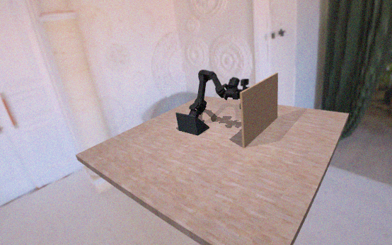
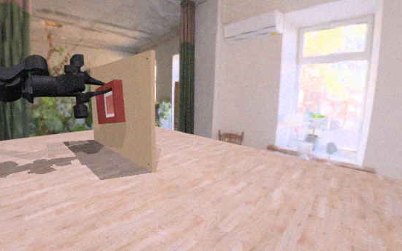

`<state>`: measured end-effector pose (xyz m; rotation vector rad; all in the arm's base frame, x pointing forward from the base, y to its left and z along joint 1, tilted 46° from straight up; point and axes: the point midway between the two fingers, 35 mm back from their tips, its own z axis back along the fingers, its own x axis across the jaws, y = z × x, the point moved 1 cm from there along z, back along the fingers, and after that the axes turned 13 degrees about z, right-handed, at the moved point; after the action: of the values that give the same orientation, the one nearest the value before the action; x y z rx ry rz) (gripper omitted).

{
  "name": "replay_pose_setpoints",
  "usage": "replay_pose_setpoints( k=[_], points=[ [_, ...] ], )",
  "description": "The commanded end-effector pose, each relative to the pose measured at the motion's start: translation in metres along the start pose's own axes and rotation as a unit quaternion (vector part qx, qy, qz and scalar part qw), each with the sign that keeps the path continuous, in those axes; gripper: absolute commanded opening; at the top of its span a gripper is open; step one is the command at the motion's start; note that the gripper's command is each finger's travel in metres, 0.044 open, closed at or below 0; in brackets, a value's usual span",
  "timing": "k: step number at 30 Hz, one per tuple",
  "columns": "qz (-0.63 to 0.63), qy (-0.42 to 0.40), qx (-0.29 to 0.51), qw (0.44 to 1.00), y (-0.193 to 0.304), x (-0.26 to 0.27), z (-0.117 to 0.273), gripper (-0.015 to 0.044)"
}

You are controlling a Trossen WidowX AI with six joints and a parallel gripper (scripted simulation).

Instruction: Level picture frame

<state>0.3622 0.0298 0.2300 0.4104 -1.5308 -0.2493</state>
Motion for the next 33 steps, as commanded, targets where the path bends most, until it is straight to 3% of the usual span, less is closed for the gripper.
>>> replay_pose_setpoints(
  k=[1,33],
  points=[
    [0.003,-0.004,-0.001,1.0,-0.0006,0.0047,0.0003,0.0],
    [0.003,-0.004,-0.001,1.0,-0.001,0.0066,0.0003,0.0]
  ],
)
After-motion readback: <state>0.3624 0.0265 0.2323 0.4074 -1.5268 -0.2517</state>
